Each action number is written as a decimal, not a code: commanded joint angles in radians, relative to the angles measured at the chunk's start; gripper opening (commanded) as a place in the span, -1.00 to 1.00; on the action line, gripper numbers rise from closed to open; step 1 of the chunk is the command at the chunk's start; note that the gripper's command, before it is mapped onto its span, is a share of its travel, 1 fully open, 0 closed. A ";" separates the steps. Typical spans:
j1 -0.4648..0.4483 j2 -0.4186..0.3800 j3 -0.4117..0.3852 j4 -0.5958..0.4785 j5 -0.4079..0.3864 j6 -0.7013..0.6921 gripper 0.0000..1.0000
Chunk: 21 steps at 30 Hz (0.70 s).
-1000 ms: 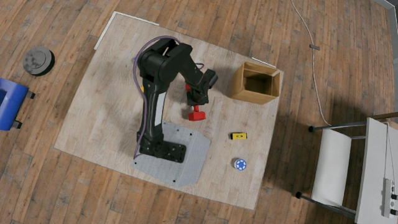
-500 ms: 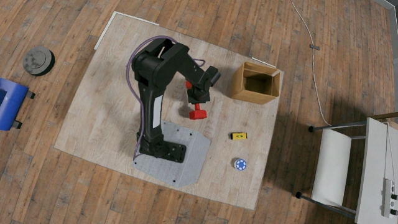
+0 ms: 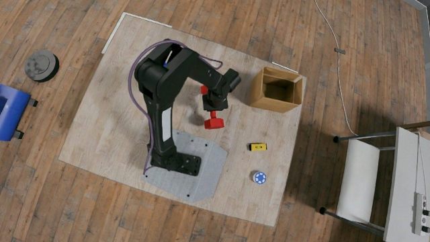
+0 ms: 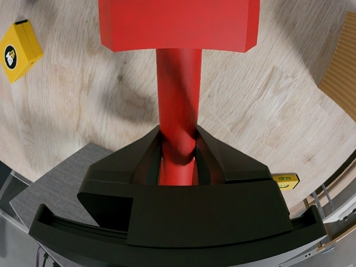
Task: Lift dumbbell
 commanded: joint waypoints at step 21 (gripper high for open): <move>-0.065 -0.131 0.072 -0.139 0.004 -0.050 -1.00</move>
